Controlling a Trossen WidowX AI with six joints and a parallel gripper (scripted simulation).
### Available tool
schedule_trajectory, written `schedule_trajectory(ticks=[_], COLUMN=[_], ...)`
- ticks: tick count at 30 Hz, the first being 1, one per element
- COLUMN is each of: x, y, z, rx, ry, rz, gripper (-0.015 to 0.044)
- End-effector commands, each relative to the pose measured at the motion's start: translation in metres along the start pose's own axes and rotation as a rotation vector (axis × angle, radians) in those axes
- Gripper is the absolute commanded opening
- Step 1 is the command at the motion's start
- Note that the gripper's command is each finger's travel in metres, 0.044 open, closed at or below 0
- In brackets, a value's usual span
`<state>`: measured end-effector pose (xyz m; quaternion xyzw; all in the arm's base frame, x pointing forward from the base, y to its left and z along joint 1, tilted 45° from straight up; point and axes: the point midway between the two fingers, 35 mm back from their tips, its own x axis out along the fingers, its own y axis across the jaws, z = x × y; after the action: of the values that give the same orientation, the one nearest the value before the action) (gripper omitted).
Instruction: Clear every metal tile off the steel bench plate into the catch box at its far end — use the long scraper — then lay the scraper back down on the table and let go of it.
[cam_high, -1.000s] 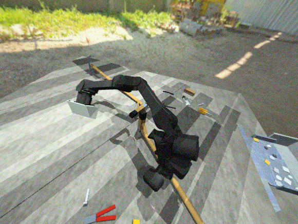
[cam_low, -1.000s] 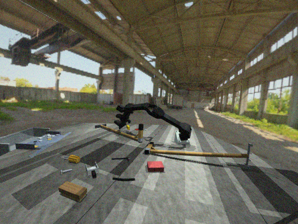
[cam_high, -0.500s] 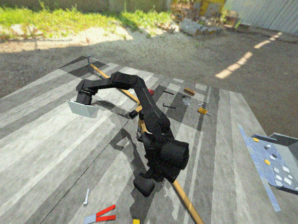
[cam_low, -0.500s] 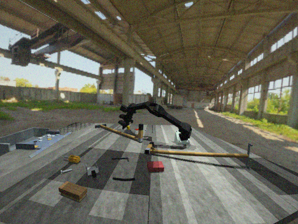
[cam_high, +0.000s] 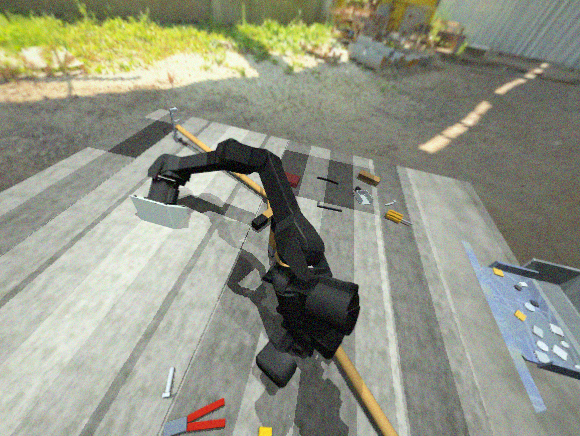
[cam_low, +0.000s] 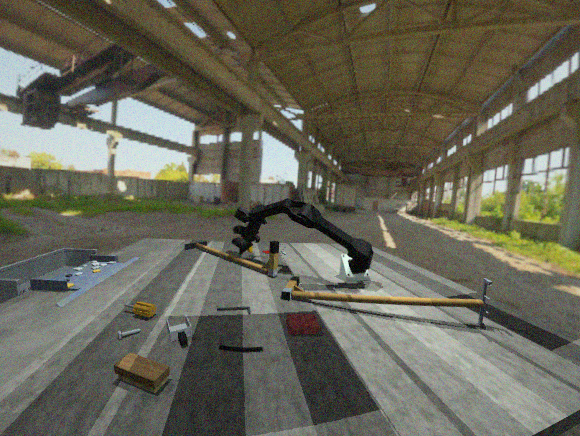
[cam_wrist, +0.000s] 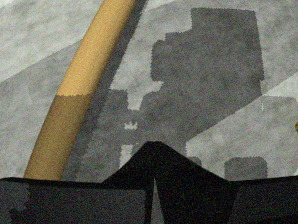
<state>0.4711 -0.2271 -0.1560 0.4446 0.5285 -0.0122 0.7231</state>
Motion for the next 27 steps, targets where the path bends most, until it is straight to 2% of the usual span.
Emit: schedule_trajectory(ticks=[1,27], x=[0.01,0.015], y=[0.002,0.02], z=[-0.006,0.001], rx=[0.005,-0.003], ry=[0.007,0.001], rz=[0.005,0.009], gripper=[0.0,0.0])
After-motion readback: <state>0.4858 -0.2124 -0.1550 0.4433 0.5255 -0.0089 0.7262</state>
